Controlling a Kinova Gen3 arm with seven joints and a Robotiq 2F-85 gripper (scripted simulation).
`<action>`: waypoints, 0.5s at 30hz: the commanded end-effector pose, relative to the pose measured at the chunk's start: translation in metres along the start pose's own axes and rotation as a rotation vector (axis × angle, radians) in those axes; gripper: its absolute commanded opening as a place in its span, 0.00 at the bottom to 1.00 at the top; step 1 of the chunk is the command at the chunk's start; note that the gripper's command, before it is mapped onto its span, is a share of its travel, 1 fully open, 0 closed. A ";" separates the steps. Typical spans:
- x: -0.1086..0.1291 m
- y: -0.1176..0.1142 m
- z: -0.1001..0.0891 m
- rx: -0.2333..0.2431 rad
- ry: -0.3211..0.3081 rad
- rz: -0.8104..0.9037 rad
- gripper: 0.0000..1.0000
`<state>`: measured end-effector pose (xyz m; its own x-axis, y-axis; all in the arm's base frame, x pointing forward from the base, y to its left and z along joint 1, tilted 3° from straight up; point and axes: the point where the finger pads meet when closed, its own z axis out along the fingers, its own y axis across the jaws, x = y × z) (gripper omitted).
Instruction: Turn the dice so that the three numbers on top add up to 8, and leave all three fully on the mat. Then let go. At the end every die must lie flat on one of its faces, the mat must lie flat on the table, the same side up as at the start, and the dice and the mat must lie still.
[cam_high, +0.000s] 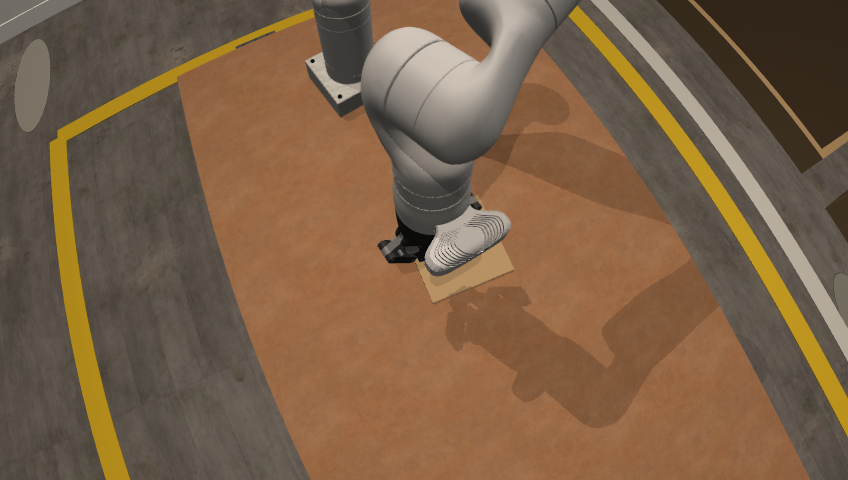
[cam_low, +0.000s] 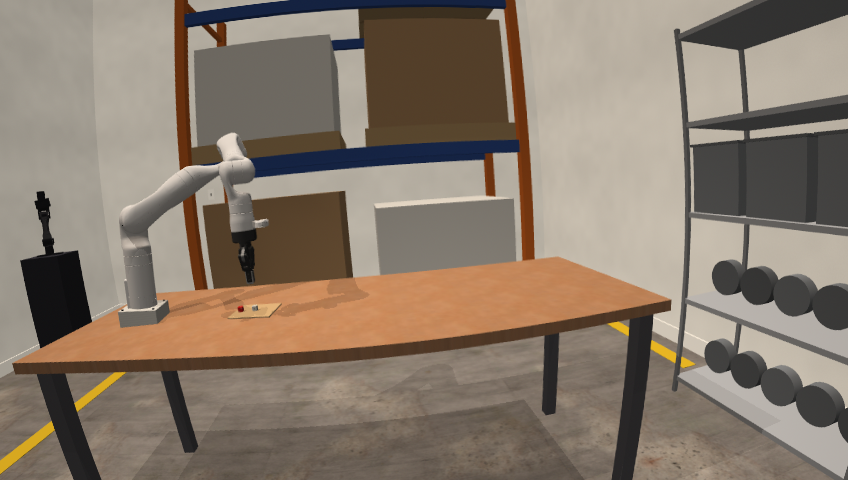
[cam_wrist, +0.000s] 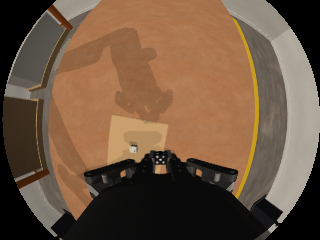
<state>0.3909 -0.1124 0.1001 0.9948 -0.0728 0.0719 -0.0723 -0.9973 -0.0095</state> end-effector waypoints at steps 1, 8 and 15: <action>0.014 -0.021 0.001 -0.007 -0.006 -0.017 0.11; 0.026 -0.042 0.001 -0.006 -0.010 0.026 0.11; 0.033 -0.057 0.002 -0.007 -0.012 0.054 0.11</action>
<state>0.4261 -0.0628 0.1013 0.9889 -0.1365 0.0593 -0.1362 -0.9906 -0.0094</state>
